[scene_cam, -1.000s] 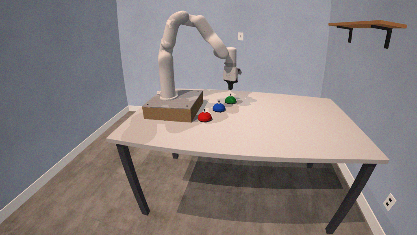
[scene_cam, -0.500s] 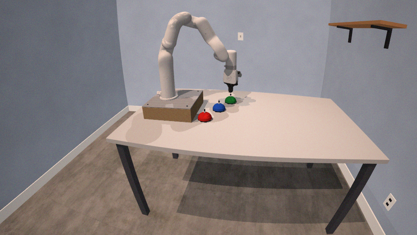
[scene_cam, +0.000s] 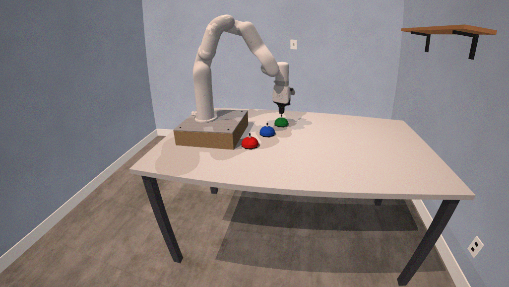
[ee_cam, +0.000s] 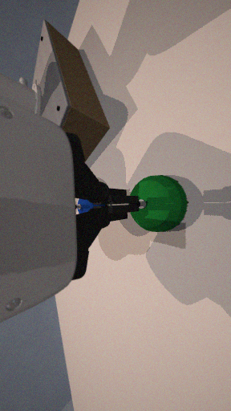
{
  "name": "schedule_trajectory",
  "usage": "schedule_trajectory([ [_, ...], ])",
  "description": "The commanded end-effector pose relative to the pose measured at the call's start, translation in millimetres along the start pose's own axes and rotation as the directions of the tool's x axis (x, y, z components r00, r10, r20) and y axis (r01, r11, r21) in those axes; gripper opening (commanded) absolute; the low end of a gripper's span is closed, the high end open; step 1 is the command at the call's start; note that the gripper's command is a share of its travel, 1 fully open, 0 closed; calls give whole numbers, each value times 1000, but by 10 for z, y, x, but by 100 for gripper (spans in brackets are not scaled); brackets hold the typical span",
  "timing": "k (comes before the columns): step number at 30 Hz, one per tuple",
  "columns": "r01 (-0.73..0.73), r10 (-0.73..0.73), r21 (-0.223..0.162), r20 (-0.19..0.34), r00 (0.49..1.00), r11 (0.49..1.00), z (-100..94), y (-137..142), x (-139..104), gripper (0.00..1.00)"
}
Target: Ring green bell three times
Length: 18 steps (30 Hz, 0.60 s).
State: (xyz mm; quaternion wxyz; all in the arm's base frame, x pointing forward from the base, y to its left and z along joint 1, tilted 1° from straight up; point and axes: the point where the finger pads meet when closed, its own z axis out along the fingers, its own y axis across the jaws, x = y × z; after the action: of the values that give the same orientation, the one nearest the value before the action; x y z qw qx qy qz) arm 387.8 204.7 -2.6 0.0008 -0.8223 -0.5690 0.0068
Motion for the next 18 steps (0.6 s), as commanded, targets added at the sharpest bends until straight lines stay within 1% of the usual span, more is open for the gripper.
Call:
schedule_trajectory([
  [1, 0, 0, -2, -3, 1000, 1000, -10, 9, 10, 0],
  [12, 0, 0, -2, -3, 1000, 1000, -5, 9, 10, 0],
  [18, 0, 0, -2, -3, 1000, 1000, 55, 8, 10, 0],
])
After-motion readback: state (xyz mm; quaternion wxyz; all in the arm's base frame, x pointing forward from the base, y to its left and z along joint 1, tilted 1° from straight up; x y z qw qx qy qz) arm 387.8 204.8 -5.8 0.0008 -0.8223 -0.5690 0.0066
